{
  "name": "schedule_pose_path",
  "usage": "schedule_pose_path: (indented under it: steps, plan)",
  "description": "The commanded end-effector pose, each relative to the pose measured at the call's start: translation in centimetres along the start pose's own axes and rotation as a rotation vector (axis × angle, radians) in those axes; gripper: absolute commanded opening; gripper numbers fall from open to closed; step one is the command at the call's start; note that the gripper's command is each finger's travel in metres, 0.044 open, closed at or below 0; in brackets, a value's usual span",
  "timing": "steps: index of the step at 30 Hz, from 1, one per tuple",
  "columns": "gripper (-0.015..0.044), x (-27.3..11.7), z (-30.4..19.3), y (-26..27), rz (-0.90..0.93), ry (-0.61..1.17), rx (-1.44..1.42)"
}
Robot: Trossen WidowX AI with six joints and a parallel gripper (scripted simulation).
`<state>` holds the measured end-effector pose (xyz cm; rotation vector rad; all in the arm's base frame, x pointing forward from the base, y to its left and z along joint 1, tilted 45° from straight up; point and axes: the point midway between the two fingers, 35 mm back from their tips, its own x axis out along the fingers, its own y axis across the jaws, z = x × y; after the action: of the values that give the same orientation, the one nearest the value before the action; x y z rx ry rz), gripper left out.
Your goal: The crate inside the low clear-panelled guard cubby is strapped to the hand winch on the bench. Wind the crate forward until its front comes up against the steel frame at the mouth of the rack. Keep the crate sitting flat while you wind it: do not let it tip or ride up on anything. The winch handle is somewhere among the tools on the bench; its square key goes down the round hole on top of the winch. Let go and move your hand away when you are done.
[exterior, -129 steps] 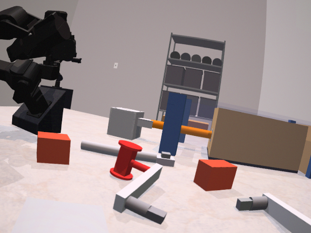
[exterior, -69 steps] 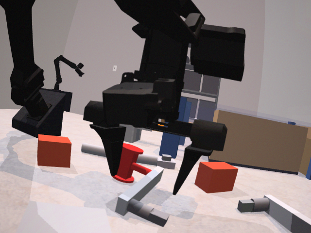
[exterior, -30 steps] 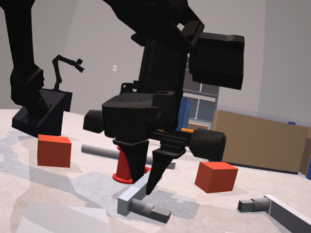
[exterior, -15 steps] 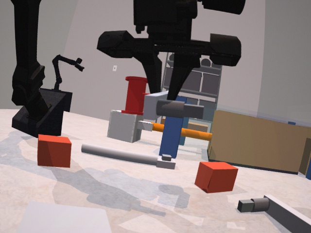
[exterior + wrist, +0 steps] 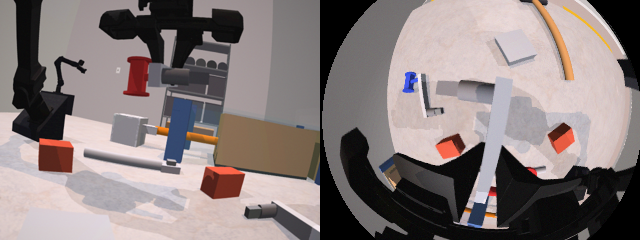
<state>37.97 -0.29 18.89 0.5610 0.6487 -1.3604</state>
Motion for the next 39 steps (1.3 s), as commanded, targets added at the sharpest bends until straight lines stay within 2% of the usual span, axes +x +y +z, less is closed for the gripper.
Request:
schedule_pose_path:
  steps: [1,13,31,39]
  plan:
    - [0.0000,-0.2,-0.1,0.0,0.004,0.003,0.004]
    - [0.0000,-0.1,-0.3,0.1,0.002,0.003,-0.029]
    - [0.0000,-1.4,-8.4,0.6,0.033,0.051,-0.821]
    - [0.0000,-1.9,-12.3,0.1,0.049,0.009,-1.098]
